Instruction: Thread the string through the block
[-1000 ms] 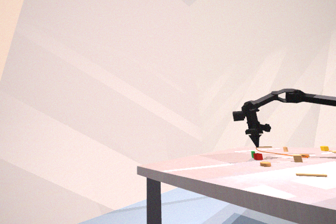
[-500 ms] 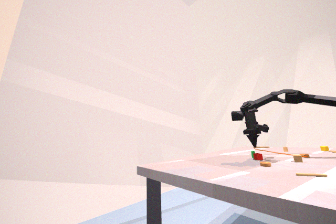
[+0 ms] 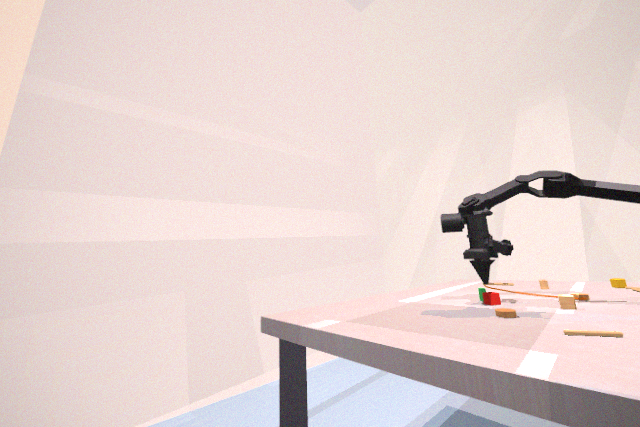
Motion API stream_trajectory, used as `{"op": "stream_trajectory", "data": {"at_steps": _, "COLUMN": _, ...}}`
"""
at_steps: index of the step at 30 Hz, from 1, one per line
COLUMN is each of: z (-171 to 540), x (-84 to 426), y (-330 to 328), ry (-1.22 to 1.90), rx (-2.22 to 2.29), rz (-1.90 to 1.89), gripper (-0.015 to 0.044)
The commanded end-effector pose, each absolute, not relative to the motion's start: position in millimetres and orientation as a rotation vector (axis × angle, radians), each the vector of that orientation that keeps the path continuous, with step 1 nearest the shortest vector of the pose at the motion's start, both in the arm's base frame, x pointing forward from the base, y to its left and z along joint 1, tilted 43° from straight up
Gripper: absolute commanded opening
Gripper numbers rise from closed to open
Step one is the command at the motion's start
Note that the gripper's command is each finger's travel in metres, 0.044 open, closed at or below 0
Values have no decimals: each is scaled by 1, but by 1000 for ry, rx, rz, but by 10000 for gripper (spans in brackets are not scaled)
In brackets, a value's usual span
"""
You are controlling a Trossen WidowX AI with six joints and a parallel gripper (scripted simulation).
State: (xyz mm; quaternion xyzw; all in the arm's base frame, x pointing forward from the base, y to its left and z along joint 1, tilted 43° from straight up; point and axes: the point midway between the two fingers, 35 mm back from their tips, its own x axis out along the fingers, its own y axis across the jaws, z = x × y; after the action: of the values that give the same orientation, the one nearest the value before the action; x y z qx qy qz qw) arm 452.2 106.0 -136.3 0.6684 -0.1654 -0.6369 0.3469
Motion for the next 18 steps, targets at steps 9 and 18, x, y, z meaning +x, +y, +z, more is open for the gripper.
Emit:
{"op": "stream_trajectory", "data": {"at_steps": 9, "z": -154, "x": 444, "y": 104, "ry": -430, "rx": 1724, "rz": -1656, "gripper": 0}}
{"op": "stream_trajectory", "data": {"at_steps": 18, "z": -164, "x": 438, "y": 103, "ry": -431, "rx": 1723, "rz": -1657, "gripper": 0}}
